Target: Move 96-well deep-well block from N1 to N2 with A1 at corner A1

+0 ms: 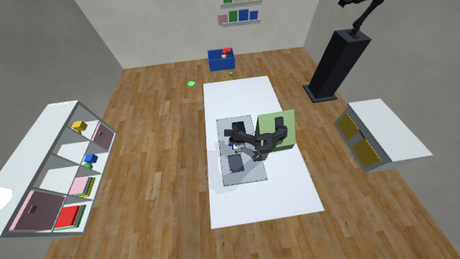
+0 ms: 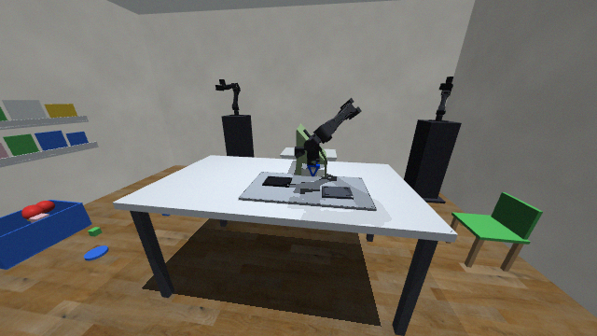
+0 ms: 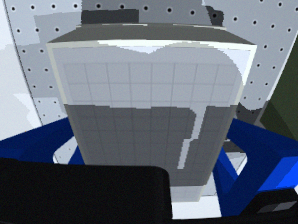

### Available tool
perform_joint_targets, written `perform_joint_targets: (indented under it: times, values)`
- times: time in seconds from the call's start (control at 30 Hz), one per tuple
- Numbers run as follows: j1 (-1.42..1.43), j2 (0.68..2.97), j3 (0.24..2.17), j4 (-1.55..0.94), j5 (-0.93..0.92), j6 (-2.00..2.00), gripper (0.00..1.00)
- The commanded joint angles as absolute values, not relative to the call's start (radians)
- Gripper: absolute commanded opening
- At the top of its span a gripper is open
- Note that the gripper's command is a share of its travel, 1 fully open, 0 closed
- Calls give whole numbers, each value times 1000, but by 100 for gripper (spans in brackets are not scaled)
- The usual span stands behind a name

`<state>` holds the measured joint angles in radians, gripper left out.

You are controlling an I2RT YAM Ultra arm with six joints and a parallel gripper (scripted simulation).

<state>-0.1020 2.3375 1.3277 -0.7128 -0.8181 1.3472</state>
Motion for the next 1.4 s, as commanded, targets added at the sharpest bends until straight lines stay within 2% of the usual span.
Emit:
perform_joint_targets:
  times: [0.0, 1.37]
  values:
    - [-112, 2319, 1338, -716, -817, 1378, 0]
    - [95, 2184, 1517, -805, -822, 1683, 0]
